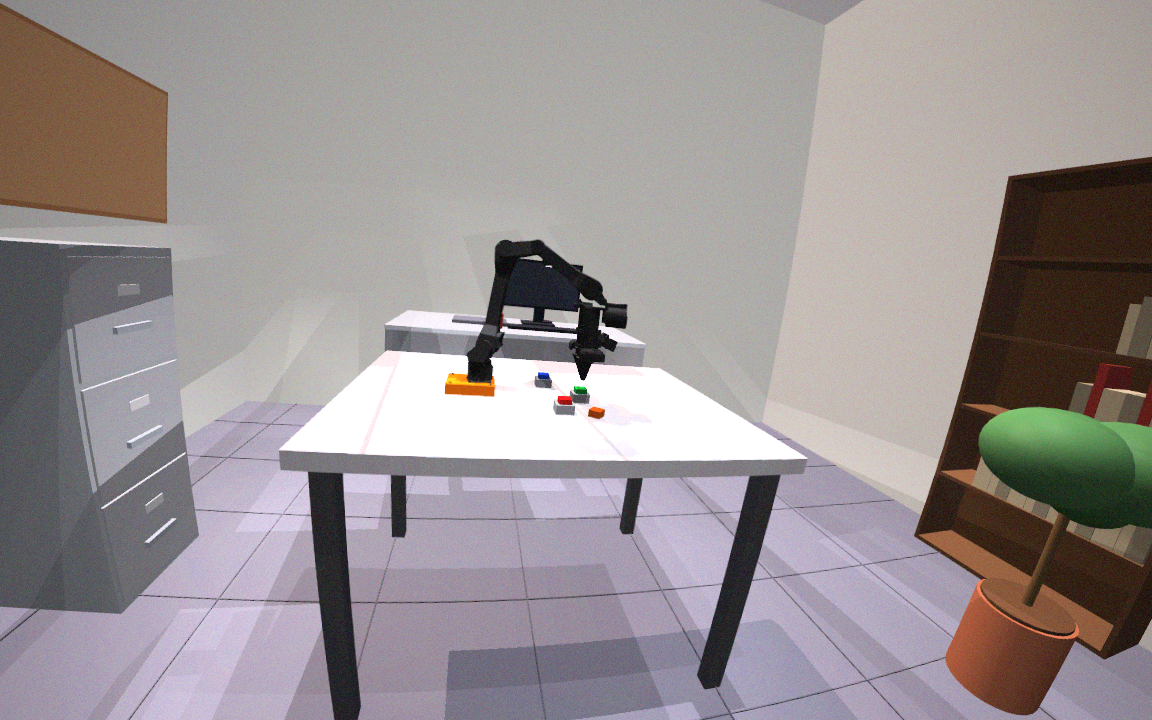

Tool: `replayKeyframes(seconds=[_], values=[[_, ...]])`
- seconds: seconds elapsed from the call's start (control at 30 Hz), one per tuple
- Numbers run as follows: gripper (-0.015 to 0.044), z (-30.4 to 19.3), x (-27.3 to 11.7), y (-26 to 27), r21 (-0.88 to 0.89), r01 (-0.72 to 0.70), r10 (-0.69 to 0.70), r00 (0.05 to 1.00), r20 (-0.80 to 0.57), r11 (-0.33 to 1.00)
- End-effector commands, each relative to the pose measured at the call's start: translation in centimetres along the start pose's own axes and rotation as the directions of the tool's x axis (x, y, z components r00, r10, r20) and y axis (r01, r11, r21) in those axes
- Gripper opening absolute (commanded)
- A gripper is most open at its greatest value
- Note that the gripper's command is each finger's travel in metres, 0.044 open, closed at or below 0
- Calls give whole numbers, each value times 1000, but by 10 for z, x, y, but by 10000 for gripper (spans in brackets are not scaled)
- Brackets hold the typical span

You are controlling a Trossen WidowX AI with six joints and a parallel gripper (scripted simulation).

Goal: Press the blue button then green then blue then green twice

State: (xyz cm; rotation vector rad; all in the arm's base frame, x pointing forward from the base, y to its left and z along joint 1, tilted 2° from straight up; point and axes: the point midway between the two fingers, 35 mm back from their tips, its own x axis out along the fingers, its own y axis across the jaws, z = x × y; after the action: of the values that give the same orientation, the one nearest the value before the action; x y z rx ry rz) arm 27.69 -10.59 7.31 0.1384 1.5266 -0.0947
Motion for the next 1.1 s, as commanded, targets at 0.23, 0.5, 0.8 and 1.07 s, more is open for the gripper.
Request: replayKeyframes(seconds=[0.23, 0.5, 0.8, 1.07], values=[[20, -3, 21, 0, -3, -2, 2, 1000, -12, 1000], [20, -3, 32, 1, -3, -2, 2, 1000, -12, 1000], [20, -3, 32, 1, -3, -2, 2, 1000, -12, 1000], [20, -3, 32, 1, -3, -2, 2, 1000, -12, 1000]])
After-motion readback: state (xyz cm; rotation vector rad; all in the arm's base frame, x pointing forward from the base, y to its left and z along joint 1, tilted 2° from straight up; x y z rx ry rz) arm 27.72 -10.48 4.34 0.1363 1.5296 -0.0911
